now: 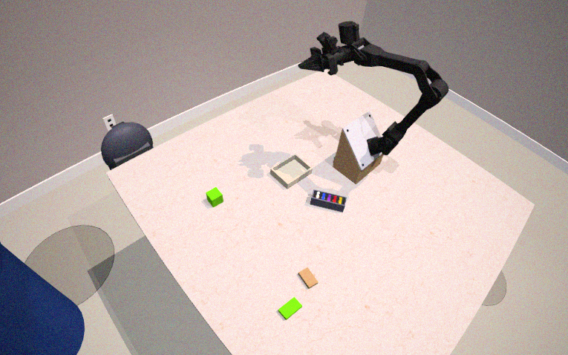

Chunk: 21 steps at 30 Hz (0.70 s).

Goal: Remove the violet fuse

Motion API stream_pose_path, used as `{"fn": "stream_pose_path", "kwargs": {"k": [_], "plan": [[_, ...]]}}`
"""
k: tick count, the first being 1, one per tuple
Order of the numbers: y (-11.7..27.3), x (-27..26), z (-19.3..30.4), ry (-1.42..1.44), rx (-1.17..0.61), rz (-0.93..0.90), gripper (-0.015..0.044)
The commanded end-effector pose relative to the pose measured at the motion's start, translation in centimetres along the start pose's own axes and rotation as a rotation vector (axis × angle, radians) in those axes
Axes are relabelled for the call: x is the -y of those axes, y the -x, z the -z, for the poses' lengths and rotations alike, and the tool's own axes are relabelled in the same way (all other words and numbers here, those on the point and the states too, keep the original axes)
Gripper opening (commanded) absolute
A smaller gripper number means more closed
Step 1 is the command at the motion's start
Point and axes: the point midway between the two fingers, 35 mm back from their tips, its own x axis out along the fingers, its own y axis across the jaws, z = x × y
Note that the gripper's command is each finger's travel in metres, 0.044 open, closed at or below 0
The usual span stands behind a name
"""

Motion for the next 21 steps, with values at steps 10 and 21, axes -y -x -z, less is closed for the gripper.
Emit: {"fn": "stream_pose_path", "kwargs": {"k": [10,21], "plan": [[-9.6,-10.4,17.4,0.525,-0.625,-0.135,0.0074],[-6.8,-17.4,34.3,0.997,-1.201,-0.431,0.0074]]}}
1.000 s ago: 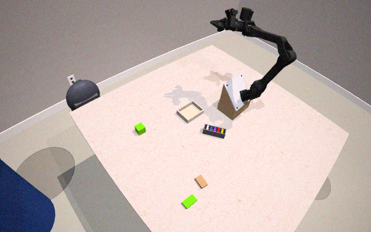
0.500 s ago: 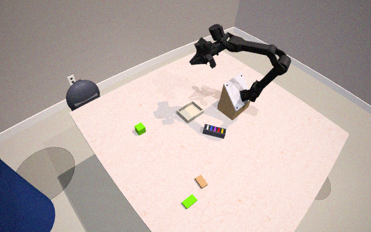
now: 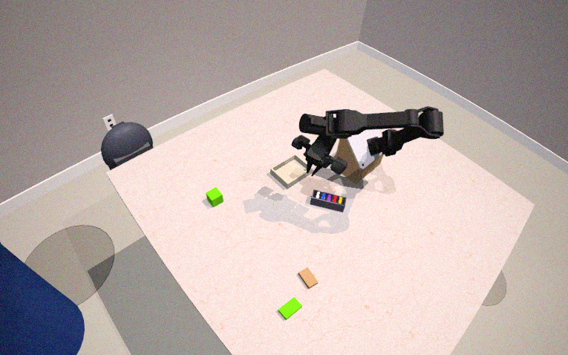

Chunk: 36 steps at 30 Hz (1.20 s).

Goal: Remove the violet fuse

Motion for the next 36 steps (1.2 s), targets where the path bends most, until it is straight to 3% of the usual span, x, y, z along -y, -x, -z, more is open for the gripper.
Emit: {"fn": "stream_pose_path", "kwargs": {"k": [1,4,36], "plan": [[-3.8,-5.9,2.2,0.228,-0.228,-0.124,0.0074],[-4.8,-8.0,3.2,0.311,-0.306,-0.174,0.0074],[-6.6,-8.4,4.3,0.31,-0.306,-0.175,0.0074]]}}
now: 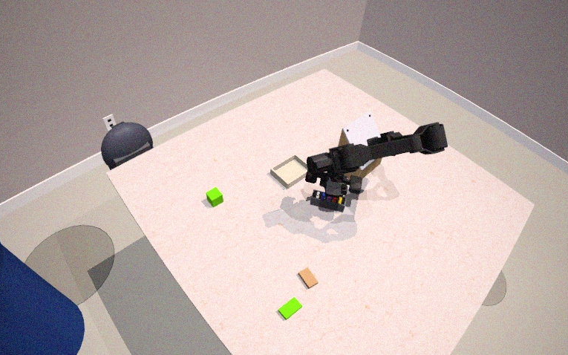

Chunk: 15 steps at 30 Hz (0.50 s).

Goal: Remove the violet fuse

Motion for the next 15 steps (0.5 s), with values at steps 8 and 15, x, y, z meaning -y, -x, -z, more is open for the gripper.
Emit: {"fn": "stream_pose_path", "kwargs": {"k": [8,15], "plan": [[-1.16,-0.14,0.09,-0.004,0.002,-0.004,0.0074],[-1.4,-0.17,0.12,-0.004,0.002,-0.004,0.0074]]}}
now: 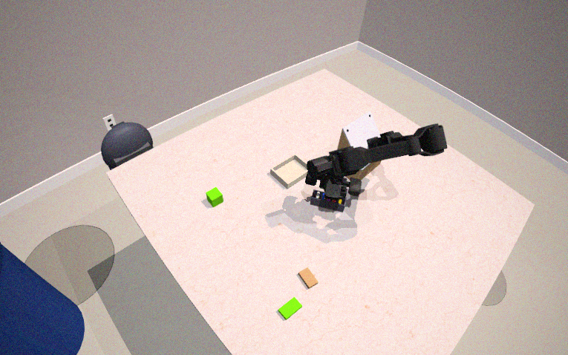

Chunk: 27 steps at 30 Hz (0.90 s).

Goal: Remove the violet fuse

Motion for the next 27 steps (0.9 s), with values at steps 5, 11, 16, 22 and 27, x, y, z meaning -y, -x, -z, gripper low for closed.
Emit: {"fn": "stream_pose_path", "kwargs": {"k": [5,11,16,22,27], "plan": [[-0.1,-0.1,0.0,-0.003,0.005,-0.004,0.0074],[-0.3,-0.1,0.0,-0.003,0.005,-0.004,0.0074],[-0.7,-0.1,0.0,-0.003,0.005,-0.004,0.0074],[-1.1,-0.1,0.0,-0.003,0.006,-0.005,0.0074],[-1.0,0.0,0.0,0.0,0.0,-0.001,0.0061]]}}
